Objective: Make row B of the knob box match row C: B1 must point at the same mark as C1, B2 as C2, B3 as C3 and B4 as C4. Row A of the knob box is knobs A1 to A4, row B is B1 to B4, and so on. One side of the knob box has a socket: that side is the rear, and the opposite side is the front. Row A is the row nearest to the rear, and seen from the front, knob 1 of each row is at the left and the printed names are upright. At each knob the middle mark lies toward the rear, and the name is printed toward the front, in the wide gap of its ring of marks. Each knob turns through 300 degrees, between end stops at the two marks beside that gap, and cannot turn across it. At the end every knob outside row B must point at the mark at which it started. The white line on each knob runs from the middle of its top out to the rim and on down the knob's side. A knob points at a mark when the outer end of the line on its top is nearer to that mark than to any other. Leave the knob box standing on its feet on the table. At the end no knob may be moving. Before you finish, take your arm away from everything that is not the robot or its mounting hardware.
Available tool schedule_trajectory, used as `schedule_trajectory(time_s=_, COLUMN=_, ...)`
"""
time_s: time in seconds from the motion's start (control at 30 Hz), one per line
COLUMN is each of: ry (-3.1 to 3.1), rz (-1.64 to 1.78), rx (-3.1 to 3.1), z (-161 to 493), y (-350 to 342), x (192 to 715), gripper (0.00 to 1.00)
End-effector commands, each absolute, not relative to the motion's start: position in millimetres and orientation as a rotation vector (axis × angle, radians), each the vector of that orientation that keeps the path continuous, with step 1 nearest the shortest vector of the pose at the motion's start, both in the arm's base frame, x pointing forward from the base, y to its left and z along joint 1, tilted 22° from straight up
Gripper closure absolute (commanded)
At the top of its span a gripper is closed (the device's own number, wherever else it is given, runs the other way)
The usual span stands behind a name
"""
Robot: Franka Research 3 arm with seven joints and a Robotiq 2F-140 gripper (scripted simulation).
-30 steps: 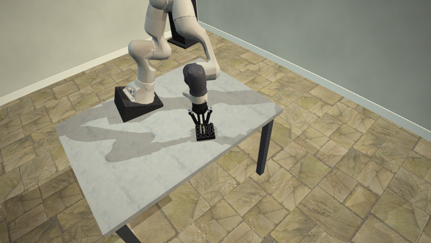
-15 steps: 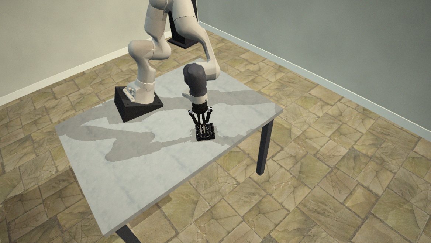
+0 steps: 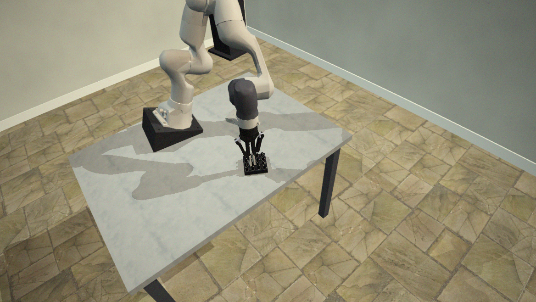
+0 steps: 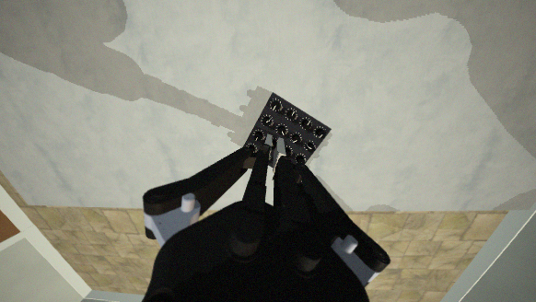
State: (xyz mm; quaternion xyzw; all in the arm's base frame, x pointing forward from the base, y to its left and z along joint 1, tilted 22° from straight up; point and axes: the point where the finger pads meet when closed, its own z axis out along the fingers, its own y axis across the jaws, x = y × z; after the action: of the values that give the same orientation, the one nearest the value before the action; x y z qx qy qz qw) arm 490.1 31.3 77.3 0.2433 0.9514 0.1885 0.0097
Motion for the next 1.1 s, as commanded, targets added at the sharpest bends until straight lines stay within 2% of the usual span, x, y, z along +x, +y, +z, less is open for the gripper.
schedule_trajectory(time_s=0.0, ry=2.982, rz=0.595, rx=0.563, z=77.2, y=32.4, x=491.0, gripper=0.95)
schedule_trajectory(time_s=1.07, ry=2.951, rz=0.546, rx=-0.142, z=77.2, y=32.4, x=491.0, gripper=0.95)
